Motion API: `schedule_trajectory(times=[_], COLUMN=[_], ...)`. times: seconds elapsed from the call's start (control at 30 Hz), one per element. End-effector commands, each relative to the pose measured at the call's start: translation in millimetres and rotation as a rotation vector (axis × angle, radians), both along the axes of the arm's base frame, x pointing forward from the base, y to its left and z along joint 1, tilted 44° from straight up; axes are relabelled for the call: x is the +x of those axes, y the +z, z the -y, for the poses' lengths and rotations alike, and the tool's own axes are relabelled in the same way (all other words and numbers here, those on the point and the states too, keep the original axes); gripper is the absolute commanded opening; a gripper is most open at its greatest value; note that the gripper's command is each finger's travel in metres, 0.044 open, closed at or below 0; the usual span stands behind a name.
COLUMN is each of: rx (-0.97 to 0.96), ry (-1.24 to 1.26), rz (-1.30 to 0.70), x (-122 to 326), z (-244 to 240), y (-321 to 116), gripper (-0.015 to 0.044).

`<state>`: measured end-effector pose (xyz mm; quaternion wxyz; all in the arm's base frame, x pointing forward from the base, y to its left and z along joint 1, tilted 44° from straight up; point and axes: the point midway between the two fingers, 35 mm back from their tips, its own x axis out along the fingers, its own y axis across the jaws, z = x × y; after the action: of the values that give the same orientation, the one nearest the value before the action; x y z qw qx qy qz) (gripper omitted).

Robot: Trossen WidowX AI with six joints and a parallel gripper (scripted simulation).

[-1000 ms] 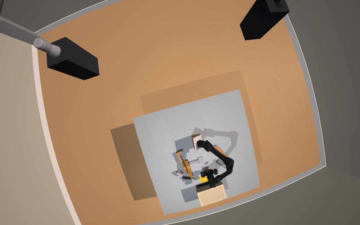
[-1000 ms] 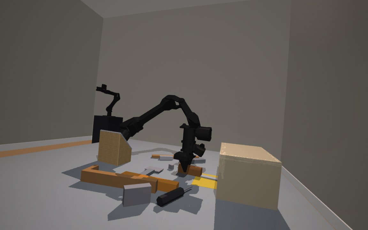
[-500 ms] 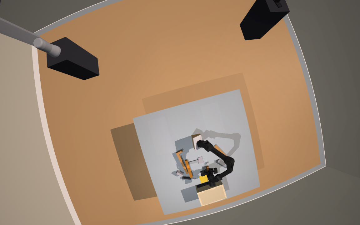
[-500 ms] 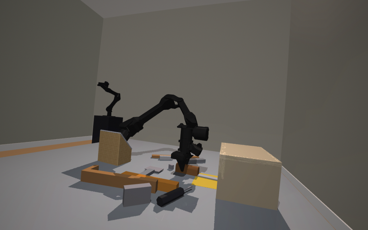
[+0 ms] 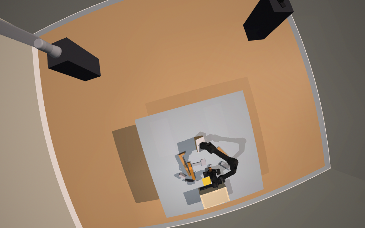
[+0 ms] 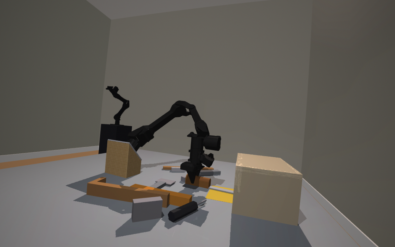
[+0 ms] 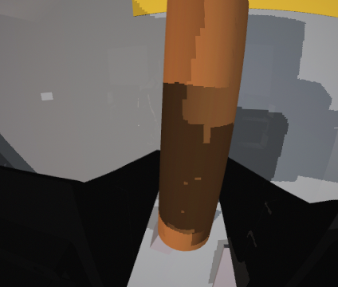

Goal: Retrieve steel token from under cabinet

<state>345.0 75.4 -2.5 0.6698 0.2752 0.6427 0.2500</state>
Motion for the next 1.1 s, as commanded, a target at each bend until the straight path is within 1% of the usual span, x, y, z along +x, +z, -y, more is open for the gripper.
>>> schedule_trajectory(times=[0.0,1.07], rx=[-0.001,-0.001], ry=[0.003,0.003], rz=[-0.003,-0.006], x=[-6.2,-39.5], z=[-0.4,-3.3], y=[-1.2,-1.0], gripper=[0.0000,0.0000])
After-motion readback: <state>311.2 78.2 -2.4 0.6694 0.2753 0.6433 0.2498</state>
